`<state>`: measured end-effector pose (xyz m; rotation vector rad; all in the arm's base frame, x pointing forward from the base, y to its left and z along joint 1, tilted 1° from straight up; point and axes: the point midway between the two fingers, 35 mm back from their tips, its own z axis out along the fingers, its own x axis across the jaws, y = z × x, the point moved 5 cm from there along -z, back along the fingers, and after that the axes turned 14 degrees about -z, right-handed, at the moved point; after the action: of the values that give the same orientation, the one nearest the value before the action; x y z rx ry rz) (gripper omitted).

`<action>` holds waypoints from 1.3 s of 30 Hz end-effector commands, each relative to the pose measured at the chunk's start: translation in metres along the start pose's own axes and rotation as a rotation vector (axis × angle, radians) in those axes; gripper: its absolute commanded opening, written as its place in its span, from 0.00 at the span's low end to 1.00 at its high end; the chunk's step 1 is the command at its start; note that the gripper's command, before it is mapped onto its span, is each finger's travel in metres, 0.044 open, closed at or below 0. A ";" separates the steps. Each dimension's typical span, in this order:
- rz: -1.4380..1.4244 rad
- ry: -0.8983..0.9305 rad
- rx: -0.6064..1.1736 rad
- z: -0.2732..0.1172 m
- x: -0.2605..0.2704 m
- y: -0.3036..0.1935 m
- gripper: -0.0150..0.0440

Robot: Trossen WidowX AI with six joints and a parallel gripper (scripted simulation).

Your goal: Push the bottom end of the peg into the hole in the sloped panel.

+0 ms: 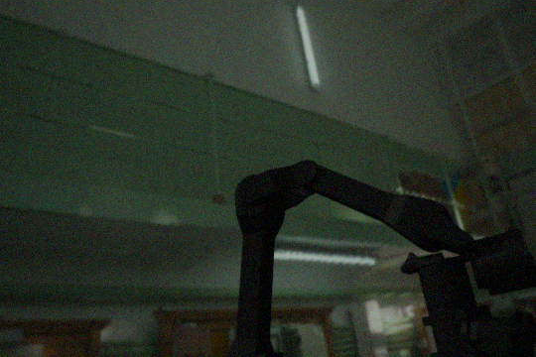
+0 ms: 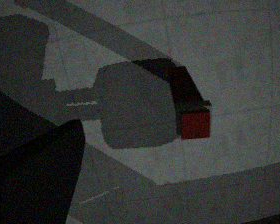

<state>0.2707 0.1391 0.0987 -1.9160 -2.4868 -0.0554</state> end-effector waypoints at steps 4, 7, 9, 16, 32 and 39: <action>0.005 -0.006 0.009 0.013 -0.001 -0.001 1.00; 0.005 -0.006 0.009 0.018 -0.001 -0.001 1.00; 0.005 -0.006 0.009 0.022 -0.001 -0.002 1.00; 0.005 -0.006 0.009 0.033 -0.001 -0.002 1.00; 0.000 -0.001 0.004 0.040 -0.001 -0.002 0.73; 0.000 -0.001 0.004 0.040 -0.001 -0.002 0.42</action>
<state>0.2692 0.1384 0.0580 -1.9153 -2.4859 -0.0473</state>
